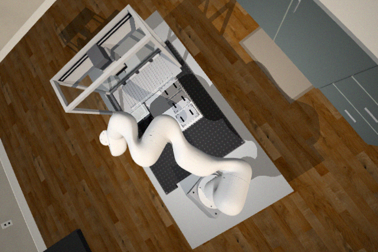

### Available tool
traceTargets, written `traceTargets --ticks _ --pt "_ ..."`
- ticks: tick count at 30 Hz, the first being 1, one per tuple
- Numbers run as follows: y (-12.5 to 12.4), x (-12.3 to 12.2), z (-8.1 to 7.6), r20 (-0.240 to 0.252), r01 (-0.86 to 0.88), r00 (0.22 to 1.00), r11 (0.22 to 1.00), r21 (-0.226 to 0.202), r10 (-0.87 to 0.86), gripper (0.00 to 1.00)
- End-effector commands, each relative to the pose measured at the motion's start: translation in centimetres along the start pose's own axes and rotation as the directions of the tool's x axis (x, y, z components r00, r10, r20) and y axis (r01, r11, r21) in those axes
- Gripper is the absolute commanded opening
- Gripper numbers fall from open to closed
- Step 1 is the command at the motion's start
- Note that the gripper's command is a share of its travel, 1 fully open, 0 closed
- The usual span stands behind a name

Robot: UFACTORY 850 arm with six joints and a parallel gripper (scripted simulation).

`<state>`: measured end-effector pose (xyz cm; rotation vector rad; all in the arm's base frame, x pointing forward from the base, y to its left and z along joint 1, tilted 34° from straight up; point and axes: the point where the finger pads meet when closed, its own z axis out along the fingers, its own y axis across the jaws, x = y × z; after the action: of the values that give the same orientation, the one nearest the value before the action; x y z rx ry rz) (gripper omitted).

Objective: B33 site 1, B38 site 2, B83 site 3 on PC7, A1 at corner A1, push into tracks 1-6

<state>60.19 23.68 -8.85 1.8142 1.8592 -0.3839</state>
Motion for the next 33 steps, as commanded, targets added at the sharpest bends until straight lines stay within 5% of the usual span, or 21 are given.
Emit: traceTargets --ticks 1,33 --pt "0.1 0.0 0.0 -0.001 0.0 1.0 1.0 -0.002 0.0 1.0" --pt "0.1 0.0 1.9 -0.001 0.0 1.0 1.0 -0.002 0.0 1.0"
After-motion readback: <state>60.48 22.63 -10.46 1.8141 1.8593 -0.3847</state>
